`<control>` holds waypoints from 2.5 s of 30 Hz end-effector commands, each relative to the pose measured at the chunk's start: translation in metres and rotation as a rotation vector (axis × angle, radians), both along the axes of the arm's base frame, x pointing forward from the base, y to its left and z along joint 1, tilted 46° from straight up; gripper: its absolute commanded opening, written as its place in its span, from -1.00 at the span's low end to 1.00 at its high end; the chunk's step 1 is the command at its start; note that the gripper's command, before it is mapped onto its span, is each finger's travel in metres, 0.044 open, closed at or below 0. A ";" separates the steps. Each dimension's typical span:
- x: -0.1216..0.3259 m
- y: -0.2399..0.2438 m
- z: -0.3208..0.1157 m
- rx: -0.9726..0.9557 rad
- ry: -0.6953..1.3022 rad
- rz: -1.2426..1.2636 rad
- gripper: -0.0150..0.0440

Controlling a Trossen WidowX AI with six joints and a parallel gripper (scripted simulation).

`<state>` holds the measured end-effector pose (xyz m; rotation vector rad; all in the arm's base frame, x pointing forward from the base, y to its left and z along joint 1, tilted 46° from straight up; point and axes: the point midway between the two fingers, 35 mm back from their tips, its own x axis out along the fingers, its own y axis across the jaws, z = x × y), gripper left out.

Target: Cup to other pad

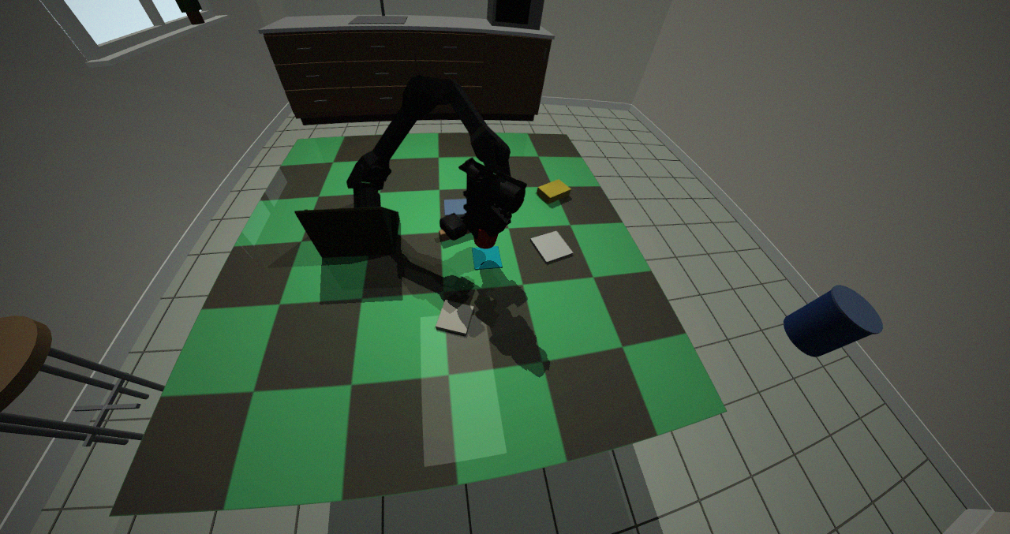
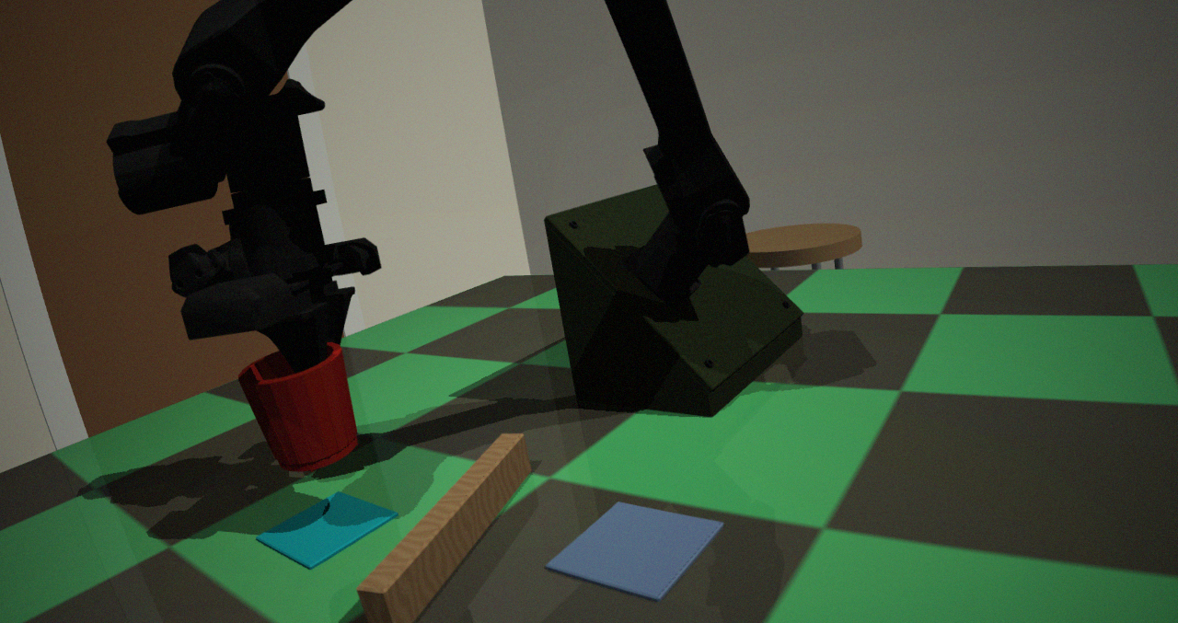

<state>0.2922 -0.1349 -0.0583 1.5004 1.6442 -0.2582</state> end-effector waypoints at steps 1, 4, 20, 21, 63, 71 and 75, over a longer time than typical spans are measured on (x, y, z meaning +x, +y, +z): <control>0.003 -0.007 -0.006 -0.005 -0.002 0.005 -0.49; 0.003 -0.008 -0.007 -0.005 -0.002 0.005 -0.49; 0.007 0.010 -0.025 -0.005 -0.002 0.005 -0.49; 0.007 0.011 -0.027 -0.005 -0.002 0.005 -0.49; 0.011 0.028 -0.045 -0.012 -0.009 0.010 -0.06; 0.011 0.023 -0.041 -0.011 -0.007 0.009 -0.06; 0.010 0.018 -0.036 -0.011 -0.006 0.008 -0.06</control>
